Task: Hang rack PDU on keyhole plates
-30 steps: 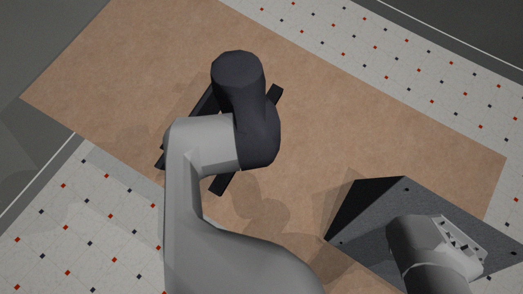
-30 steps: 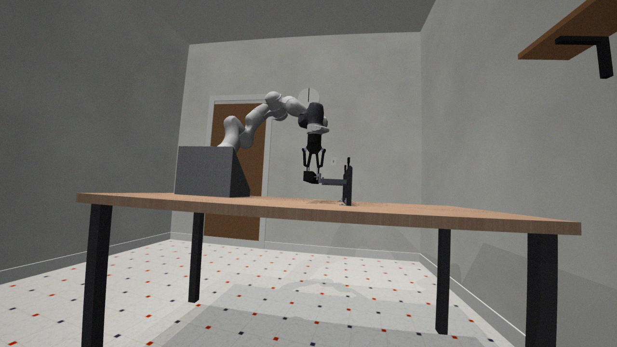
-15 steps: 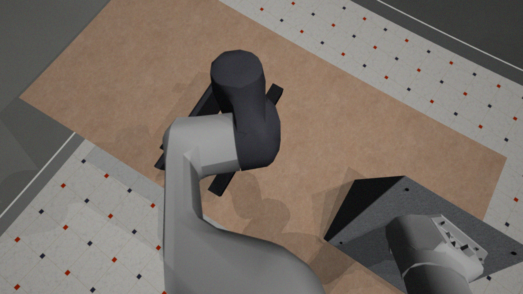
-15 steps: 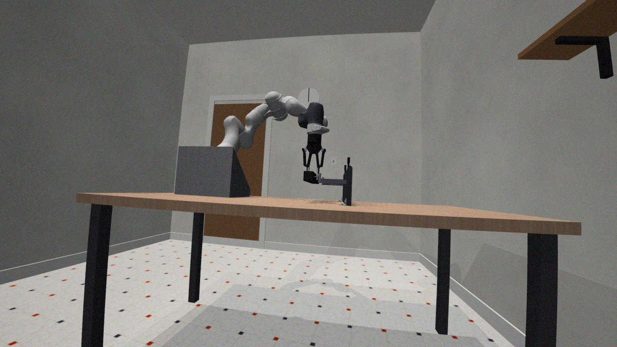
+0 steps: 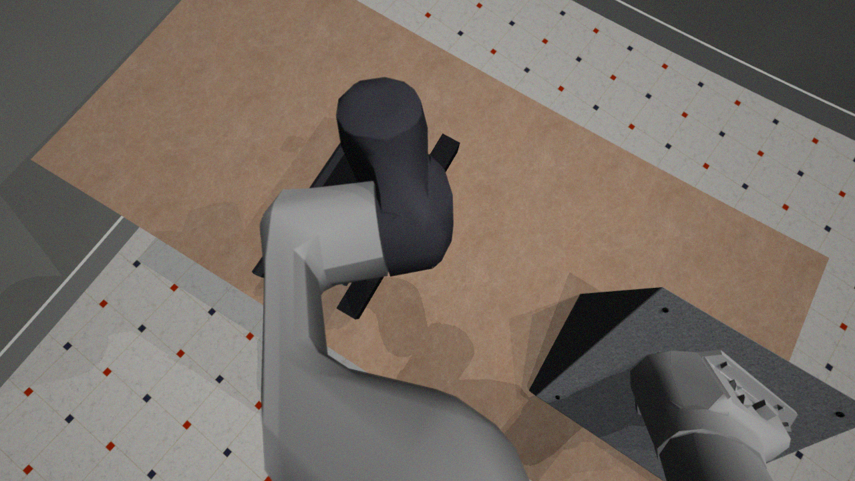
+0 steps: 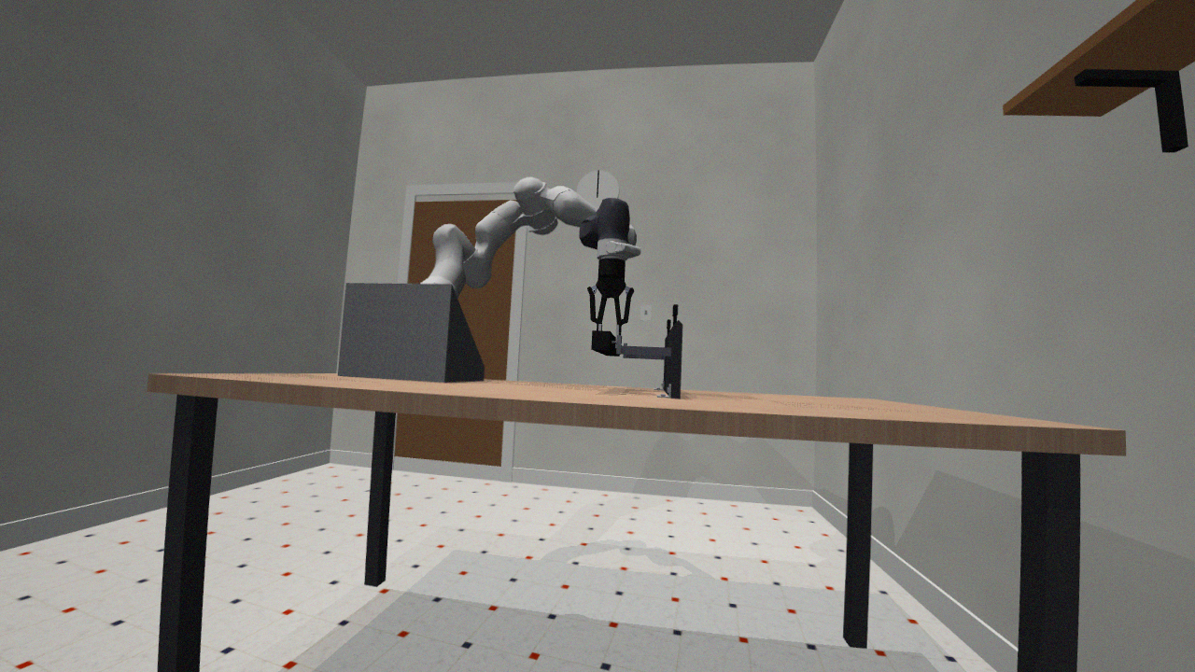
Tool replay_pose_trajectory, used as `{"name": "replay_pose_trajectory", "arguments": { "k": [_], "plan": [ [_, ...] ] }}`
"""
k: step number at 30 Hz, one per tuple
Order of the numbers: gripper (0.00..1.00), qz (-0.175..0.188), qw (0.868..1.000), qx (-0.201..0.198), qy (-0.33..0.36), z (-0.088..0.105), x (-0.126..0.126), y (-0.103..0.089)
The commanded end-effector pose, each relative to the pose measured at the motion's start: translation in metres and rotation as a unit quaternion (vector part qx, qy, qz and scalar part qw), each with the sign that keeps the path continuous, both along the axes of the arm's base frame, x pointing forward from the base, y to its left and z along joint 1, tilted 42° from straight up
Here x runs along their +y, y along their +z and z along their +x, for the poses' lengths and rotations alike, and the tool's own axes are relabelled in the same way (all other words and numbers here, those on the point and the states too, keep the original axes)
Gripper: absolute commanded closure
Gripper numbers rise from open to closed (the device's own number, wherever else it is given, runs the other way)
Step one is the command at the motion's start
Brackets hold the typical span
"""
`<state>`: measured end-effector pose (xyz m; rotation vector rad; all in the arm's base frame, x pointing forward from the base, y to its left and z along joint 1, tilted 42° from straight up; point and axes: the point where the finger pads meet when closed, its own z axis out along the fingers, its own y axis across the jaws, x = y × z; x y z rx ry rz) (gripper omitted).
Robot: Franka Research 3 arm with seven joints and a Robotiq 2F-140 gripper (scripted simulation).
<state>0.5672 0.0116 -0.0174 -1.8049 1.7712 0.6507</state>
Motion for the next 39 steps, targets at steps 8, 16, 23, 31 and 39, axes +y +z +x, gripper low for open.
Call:
{"name": "replay_pose_trajectory", "arguments": {
  "k": [8,16,23,31,39],
  "plan": [
    [1.0,-0.001,1.0,0.002,-0.003,0.01,-0.003,0.001],
    [1.0,-0.001,1.0,0.002,-0.003,0.013,-0.003,0.001],
    [1.0,-0.001,1.0,0.002,-0.003,0.015,-0.003,0.001],
    [1.0,-0.001,1.0,0.002,-0.003,0.015,-0.003,0.001],
    [1.0,-0.001,1.0,0.002,-0.003,0.015,-0.003,0.001]
  ]
}}
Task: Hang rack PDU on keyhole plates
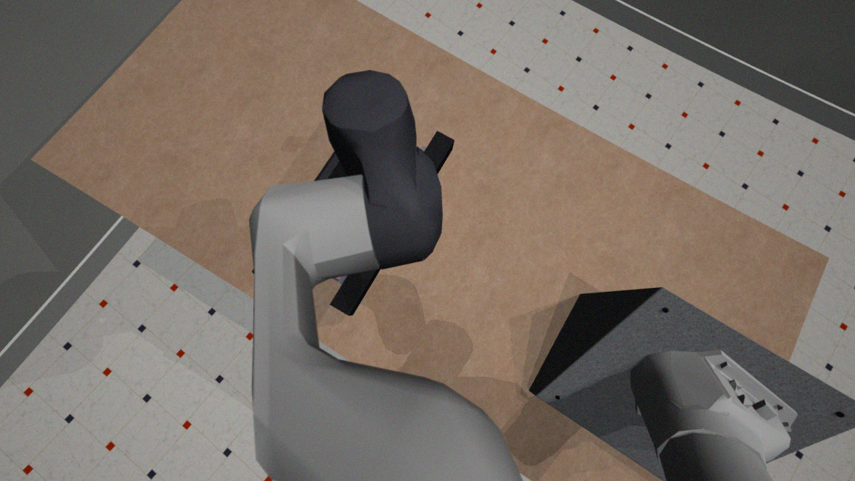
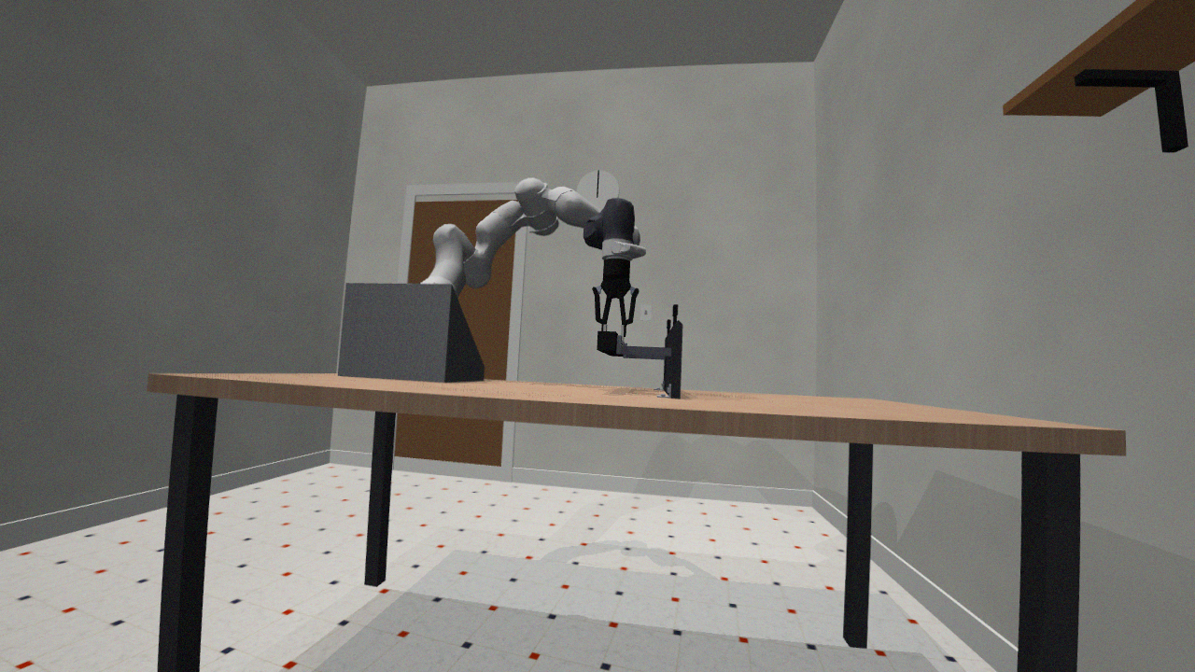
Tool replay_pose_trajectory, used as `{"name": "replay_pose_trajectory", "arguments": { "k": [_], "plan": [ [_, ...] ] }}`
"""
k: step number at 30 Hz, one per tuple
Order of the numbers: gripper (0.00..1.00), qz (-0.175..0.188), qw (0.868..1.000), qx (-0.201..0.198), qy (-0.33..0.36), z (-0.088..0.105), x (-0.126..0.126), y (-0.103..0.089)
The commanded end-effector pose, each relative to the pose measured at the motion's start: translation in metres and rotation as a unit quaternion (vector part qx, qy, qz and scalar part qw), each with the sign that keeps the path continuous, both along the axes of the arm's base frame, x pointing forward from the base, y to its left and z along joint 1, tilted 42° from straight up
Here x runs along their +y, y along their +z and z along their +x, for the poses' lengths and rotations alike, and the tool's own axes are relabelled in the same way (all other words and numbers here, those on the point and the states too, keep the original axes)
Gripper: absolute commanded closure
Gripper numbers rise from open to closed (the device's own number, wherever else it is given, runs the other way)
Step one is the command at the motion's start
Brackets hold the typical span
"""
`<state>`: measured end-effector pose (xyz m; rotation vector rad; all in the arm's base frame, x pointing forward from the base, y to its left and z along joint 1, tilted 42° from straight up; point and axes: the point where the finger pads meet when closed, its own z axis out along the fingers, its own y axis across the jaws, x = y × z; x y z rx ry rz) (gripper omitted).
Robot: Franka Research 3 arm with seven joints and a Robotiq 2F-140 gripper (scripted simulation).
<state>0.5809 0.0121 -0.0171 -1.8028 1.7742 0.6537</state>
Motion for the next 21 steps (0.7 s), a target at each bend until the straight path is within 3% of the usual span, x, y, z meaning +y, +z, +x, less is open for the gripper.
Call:
{"name": "replay_pose_trajectory", "arguments": {
  "k": [1,21],
  "plan": [
    [1.0,-0.002,1.0,0.0,-0.003,0.0015,-0.0033,0.0011],
    [1.0,-0.002,1.0,0.001,-0.003,0.0015,-0.0005,-0.0021]
  ]
}}
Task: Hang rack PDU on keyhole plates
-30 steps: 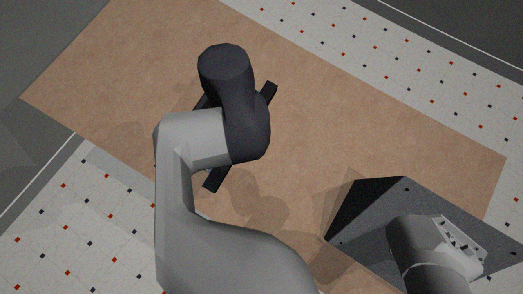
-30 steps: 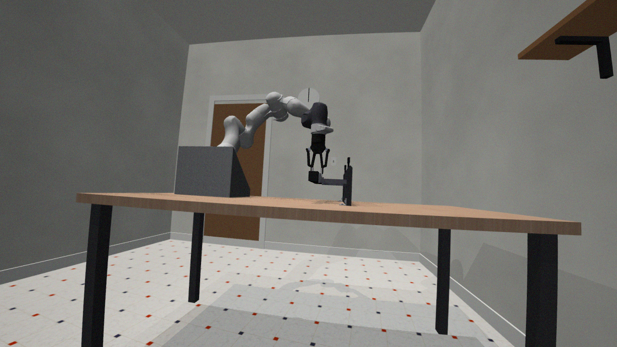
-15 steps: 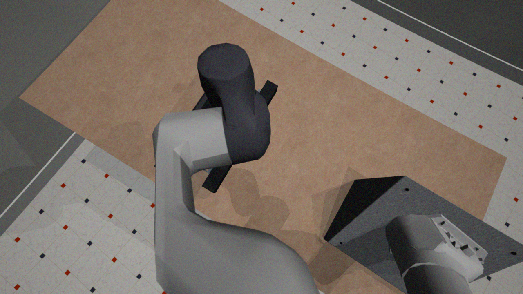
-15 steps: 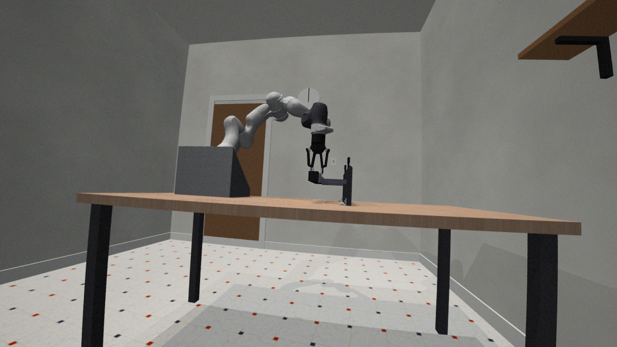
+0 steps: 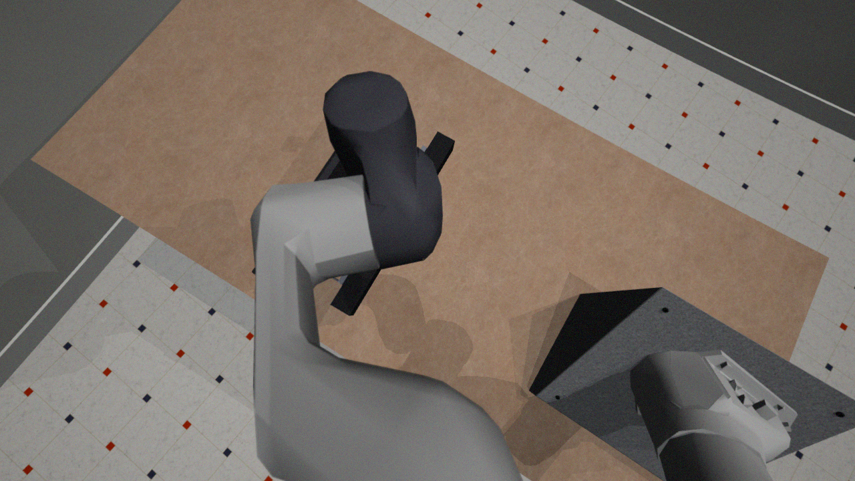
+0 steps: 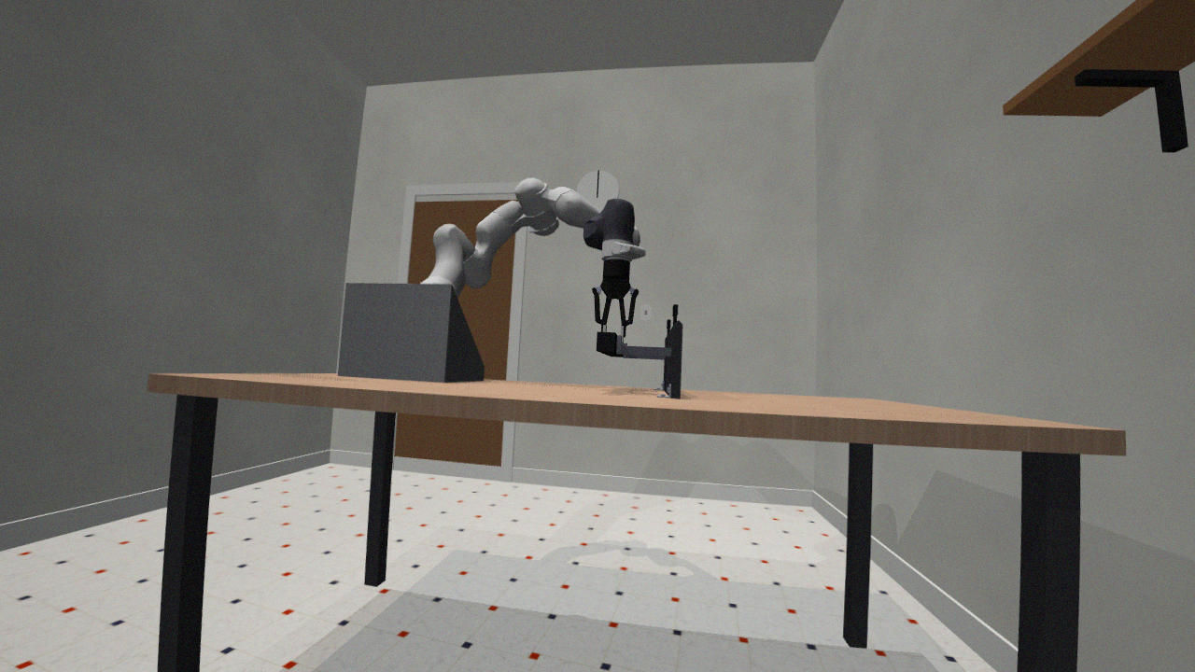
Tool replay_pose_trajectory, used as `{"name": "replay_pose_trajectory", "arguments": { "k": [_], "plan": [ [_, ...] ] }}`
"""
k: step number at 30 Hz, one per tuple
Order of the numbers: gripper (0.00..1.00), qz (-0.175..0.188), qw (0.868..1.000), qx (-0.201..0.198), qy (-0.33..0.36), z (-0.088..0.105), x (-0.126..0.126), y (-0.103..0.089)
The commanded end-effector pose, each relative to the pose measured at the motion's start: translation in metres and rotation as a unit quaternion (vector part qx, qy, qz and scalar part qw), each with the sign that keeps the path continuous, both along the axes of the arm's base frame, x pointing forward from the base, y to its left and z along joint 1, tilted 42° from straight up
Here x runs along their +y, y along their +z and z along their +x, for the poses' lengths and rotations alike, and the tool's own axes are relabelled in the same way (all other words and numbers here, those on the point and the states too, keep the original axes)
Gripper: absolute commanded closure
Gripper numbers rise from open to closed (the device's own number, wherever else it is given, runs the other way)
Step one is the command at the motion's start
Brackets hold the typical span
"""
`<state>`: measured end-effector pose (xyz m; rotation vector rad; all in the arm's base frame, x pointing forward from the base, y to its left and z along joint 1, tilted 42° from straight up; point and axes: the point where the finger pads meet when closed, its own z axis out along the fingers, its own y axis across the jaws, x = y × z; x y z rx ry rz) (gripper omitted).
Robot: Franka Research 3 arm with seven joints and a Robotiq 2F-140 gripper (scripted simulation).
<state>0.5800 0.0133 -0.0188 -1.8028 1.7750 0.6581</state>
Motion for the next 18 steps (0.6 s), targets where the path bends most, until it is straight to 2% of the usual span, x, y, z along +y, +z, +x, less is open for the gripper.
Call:
{"name": "replay_pose_trajectory", "arguments": {
  "k": [1,18],
  "plan": [
    [1.0,-0.002,1.0,-0.001,-0.003,0.0024,-0.0014,-0.0008],
    [1.0,-0.002,1.0,-0.001,-0.003,0.0025,0.0042,-0.0073]
  ]
}}
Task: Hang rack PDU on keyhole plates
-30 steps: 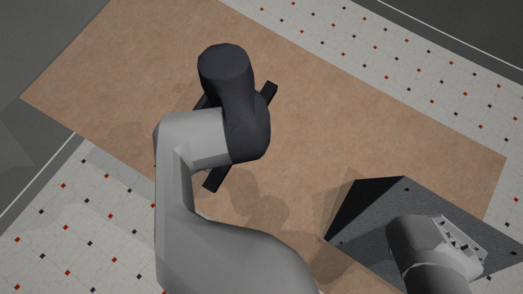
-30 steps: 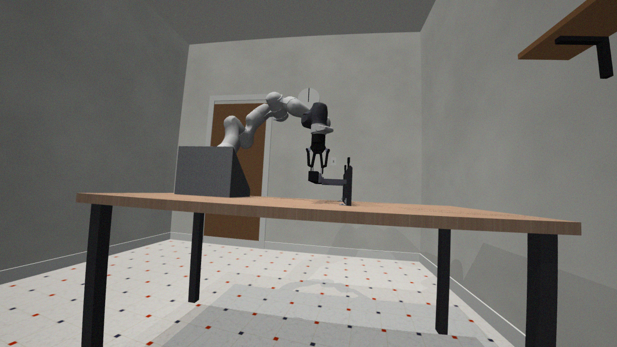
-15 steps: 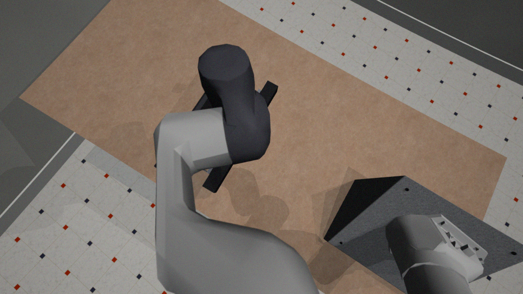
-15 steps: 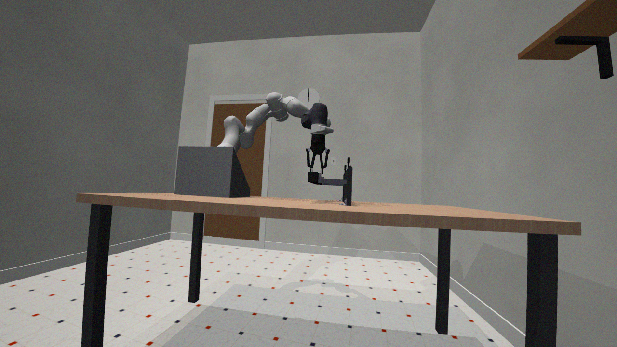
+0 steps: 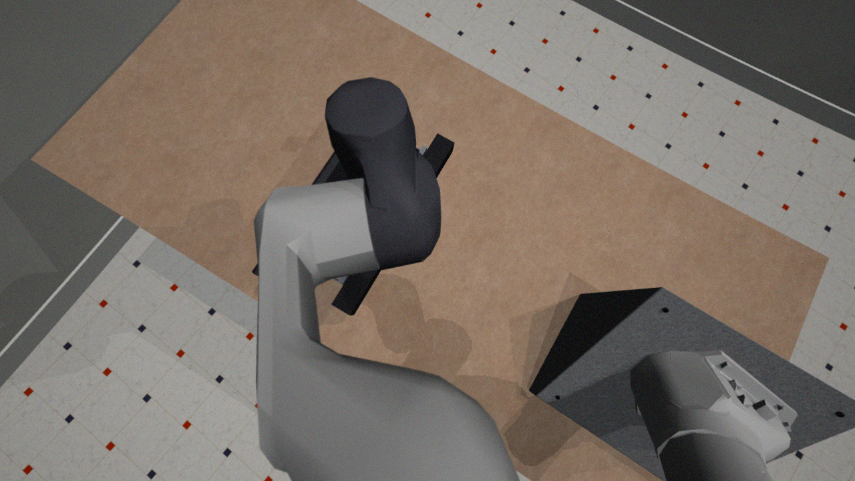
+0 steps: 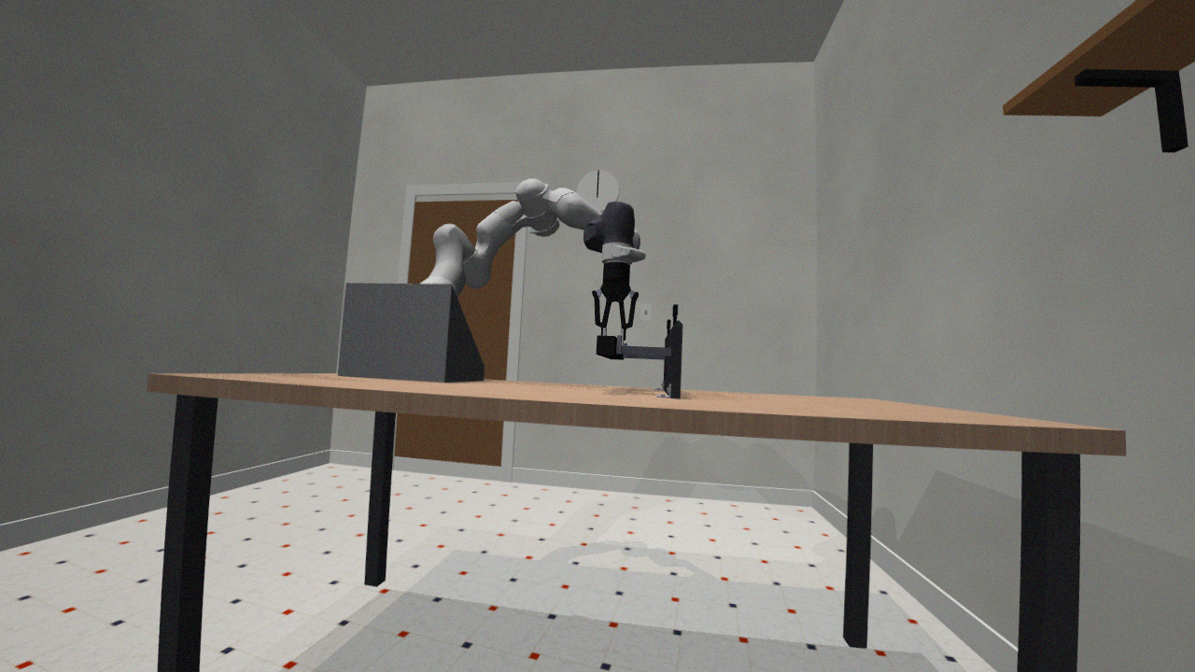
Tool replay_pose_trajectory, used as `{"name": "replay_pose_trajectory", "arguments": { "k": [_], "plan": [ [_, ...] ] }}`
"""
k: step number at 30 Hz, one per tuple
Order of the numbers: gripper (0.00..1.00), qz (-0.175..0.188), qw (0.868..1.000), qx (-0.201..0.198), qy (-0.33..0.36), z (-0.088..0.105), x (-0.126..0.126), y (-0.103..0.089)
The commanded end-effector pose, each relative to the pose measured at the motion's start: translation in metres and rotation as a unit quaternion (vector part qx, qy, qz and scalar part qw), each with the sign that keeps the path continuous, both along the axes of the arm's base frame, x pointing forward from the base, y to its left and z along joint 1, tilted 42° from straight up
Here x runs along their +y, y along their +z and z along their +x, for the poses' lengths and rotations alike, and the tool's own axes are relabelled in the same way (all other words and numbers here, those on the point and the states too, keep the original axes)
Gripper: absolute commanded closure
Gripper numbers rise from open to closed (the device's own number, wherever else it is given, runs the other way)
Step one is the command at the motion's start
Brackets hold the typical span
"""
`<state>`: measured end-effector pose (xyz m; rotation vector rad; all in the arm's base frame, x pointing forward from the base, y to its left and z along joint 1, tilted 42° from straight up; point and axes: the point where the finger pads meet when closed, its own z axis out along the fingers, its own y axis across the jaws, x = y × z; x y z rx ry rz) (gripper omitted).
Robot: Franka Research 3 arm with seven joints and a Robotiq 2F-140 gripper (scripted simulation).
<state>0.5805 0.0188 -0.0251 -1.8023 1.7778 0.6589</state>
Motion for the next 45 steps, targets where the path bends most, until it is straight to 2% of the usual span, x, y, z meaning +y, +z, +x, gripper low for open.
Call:
{"name": "replay_pose_trajectory", "arguments": {
  "k": [1,31,32,45],
  "plan": [
    [1.0,-0.002,1.0,-0.002,-0.003,0.002,-0.001,-0.0013],
    [1.0,-0.002,1.0,-0.002,-0.003,0.002,0.0005,-0.0031],
    [0.0,-0.002,1.0,-0.002,-0.003,0.002,0.0005,-0.0031],
    [0.0,-0.002,1.0,-0.002,-0.003,0.002,0.0005,-0.0031]
  ]
}}
